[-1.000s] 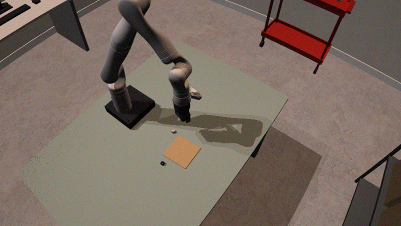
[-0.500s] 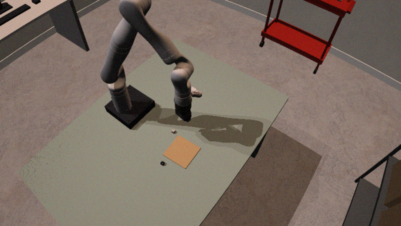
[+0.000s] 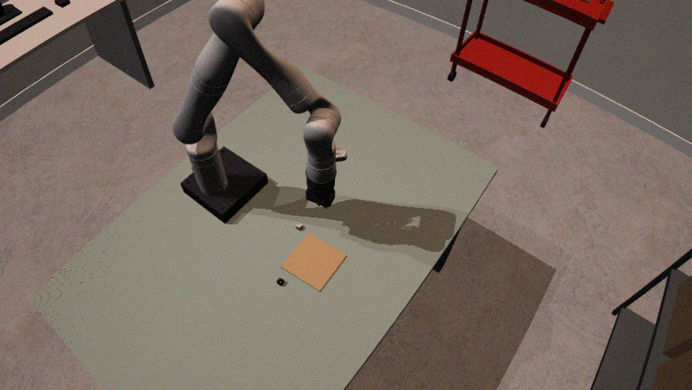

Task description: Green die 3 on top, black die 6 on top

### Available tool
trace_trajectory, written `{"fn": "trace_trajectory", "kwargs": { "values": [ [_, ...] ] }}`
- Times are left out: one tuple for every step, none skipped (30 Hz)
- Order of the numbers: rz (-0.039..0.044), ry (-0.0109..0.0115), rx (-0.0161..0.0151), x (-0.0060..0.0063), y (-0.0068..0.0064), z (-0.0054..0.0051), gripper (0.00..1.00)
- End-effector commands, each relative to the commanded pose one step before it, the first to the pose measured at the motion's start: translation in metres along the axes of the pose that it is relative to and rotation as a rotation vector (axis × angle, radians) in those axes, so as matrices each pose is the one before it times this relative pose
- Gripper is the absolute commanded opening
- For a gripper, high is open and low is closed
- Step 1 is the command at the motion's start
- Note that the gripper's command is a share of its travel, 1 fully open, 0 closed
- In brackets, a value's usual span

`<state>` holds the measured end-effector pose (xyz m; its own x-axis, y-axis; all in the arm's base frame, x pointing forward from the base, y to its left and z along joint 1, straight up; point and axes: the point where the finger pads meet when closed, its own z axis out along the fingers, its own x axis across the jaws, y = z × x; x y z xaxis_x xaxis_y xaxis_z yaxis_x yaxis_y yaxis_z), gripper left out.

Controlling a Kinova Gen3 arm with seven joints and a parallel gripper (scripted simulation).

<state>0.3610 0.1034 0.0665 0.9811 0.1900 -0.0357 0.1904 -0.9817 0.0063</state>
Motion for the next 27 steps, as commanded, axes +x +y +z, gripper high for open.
{"fn": "trace_trajectory", "kwargs": {
  "values": [
    [-0.07753, -0.00529, 0.00351, 0.00136, -0.0001, 0.00172, 0.34],
    [-0.04149, -0.00182, -0.00031, -0.00001, -0.00062, 0.00041, 0.34],
    [-0.04237, -0.00178, -0.00024, 0.00004, -0.00058, 0.0004, 0.34],
    [-0.04319, -0.00172, -0.00017, 0.00009, -0.00054, 0.00039, 0.34],
    [-0.04396, -0.00165, -0.0001, 0.00014, -0.00049, 0.00038, 0.34],
    [-0.04466, -0.00157, -0.00004, 0.00019, -0.00044, 0.00036, 0.34],
    [-0.0453, -0.00148, 0.00001, 0.00024, -0.00037, 0.00035, 0.34],
    [-0.04588, -0.00137, 0.00005, 0.00029, -0.0003, 0.00033, 0.34],
    [-0.04639, -0.00126, 0.00009, 0.00034, -0.00023, 0.00031, 0.34],
    [-0.04683, -0.00114, 0.00012, 0.00038, -0.00014, 0.00029, 0.34],
    [-0.04721, -0.00102, 0.00013, 0.00042, -0.00005, 0.00027, 0.34],
    [0.0, 0.0, 0.0, 0.0, 0.0, 0.0, 0.34],
    [0.0, 0.0, 0.0, 0.0, 0.0, 0.0, 0.34],
    [-0.04752, -0.00089, 0.00013, 0.00046, 0.00004, 0.00025, 0.34],
    [-0.04777, -0.00075, 0.00012, 0.00049, 0.00014, 0.00023, 0.34],
    [-0.04794, -0.00062, 0.0001, 0.00051, 0.00024, 0.0002, 0.34],
    [-0.04805, -0.00048, 0.00007, 0.00053, 0.00035, 0.00018, 0.34],
    [-0.04808, -0.00035, 0.00002, 0.00054, 0.00046, 0.00015, 0.34],
    [-0.04805, -0.00022, -0.00004, 0.00054, 0.00057, 0.00013, 0.34],
    [-0.04796, -0.00009, -0.00011, 0.00054, 0.00068, 0.0001, 0.34],
    [-0.04779, 0.00003, -0.0002, 0.00053, 0.00079, 0.00008, 0.34],
    [-0.04756, 0.00014, -0.00029, 0.00051, 0.0009, 0.00005, 0.34],
    [-0.04726, 0.00024, -0.00039, 0.00049, 0.00101, 0.00003, 0.34],
    [-0.0469, 0.00033, -0.0005, 0.00046, 0.00111, 0.0, 0.34],
    [-0.04647, 0.00041, -0.00062, 0.00042, 0.00121, -0.00002, 0.34],
    [-0.04598, 0.00048, -0.00074, 0.00037, 0.0013, -0.00005, 0.34],
    [-0.04543, 0.00053, -0.00086, 0.00032, 0.00139, -0.00007, 0.34]
  ]
}}
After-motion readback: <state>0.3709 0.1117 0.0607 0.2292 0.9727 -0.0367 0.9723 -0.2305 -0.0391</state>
